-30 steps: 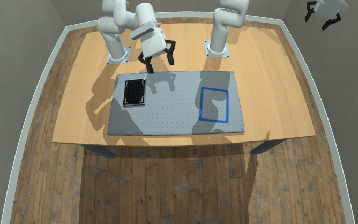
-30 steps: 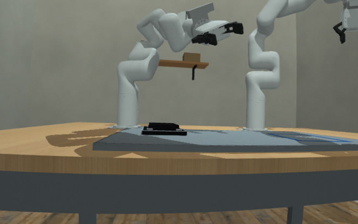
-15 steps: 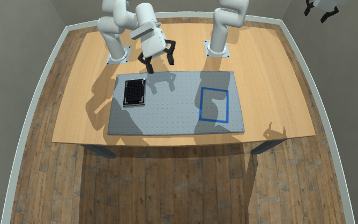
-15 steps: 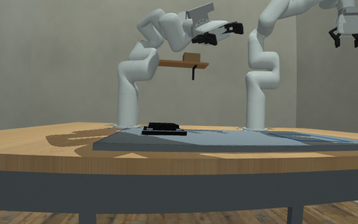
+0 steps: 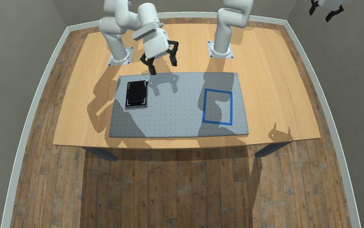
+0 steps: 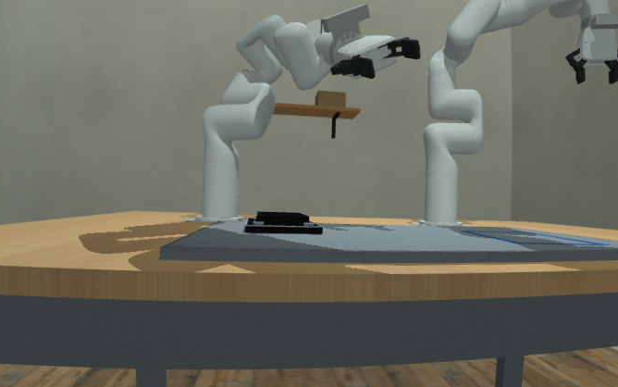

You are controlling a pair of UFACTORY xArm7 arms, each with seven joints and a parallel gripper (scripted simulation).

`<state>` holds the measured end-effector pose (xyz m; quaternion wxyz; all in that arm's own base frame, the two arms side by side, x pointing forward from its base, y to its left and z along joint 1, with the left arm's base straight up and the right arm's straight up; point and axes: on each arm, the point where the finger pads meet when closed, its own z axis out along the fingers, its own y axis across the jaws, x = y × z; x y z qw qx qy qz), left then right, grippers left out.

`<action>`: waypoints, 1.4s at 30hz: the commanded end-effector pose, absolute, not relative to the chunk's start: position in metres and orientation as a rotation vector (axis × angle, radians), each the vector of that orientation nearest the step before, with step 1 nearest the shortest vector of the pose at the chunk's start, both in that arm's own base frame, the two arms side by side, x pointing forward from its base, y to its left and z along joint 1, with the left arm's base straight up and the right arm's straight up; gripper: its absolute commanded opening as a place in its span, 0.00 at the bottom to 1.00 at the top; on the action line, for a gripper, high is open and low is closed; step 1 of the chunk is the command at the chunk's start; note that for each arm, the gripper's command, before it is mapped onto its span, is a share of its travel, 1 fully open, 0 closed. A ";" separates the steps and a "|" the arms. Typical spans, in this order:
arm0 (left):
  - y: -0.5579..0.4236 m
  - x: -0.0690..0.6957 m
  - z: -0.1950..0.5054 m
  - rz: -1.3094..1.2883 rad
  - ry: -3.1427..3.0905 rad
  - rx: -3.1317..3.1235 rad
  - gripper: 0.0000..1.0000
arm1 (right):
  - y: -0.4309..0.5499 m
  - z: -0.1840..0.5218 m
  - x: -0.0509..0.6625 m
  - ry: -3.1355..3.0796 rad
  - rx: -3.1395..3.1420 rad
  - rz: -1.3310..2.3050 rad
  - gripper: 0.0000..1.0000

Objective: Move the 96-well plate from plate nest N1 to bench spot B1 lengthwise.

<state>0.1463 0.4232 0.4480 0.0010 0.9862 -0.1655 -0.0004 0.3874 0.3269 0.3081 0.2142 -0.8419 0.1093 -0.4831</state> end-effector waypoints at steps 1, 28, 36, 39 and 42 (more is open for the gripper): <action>0.424 0.146 0.449 0.000 -0.519 3.099 1.00 | 0.327 0.310 0.388 0.304 -2.332 -1.341 1.00; 0.424 0.146 0.449 0.000 -0.519 3.099 1.00 | 0.254 0.281 0.407 0.353 -2.671 -1.161 1.00; 0.424 0.146 0.449 0.000 -0.519 3.099 1.00 | 0.232 0.260 0.406 0.340 -2.762 -1.070 1.00; 0.424 0.146 0.449 0.000 -0.519 3.099 1.00 | 0.229 0.256 0.405 0.332 -2.792 -1.034 1.00; 0.424 0.146 0.449 0.000 -0.519 3.099 1.00 | 0.219 0.244 0.402 0.318 -2.840 -0.975 1.00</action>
